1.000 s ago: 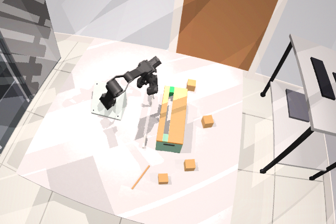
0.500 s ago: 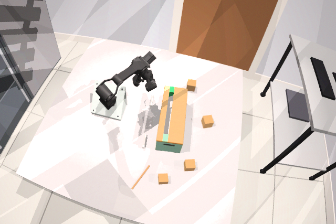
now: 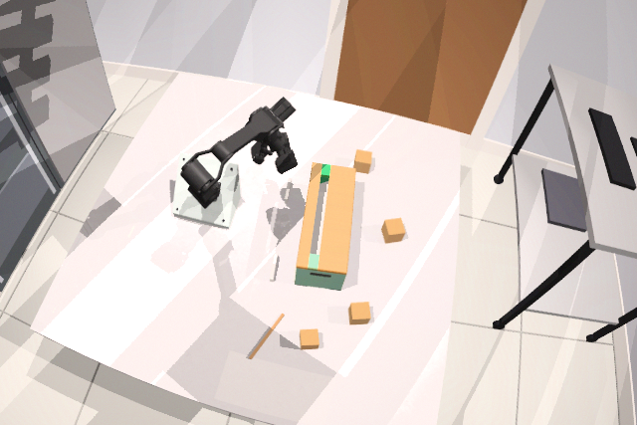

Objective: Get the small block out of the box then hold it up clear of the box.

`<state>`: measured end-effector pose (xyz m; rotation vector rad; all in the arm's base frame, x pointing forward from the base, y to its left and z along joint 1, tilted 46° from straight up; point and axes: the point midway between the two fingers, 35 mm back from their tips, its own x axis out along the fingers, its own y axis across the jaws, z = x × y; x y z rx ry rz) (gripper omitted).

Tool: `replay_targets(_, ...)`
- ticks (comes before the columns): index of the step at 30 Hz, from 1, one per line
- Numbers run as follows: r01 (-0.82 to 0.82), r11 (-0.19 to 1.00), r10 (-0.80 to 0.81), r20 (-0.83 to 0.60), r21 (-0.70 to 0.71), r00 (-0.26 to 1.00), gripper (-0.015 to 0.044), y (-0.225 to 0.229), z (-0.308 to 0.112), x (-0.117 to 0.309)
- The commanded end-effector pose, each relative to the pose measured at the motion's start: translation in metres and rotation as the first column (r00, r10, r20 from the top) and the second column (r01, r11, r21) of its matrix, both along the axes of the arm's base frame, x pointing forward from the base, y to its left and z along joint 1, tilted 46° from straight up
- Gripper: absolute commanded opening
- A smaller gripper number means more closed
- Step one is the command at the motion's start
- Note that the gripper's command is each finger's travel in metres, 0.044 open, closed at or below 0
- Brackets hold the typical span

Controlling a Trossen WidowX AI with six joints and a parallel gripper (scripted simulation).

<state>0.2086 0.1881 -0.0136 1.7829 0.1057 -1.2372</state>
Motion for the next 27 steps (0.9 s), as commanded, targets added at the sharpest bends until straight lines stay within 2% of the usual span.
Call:
replay_targets(1, -0.003, 1.0, 0.003, -0.005, 0.0, 1.0, 0.0, 0.0003, 0.0003, -0.0004)
replay_targets(27, -0.003, 1.0, 0.003, -0.005, 0.0, 1.0, 0.0, 0.0003, 0.0003, -0.0004)
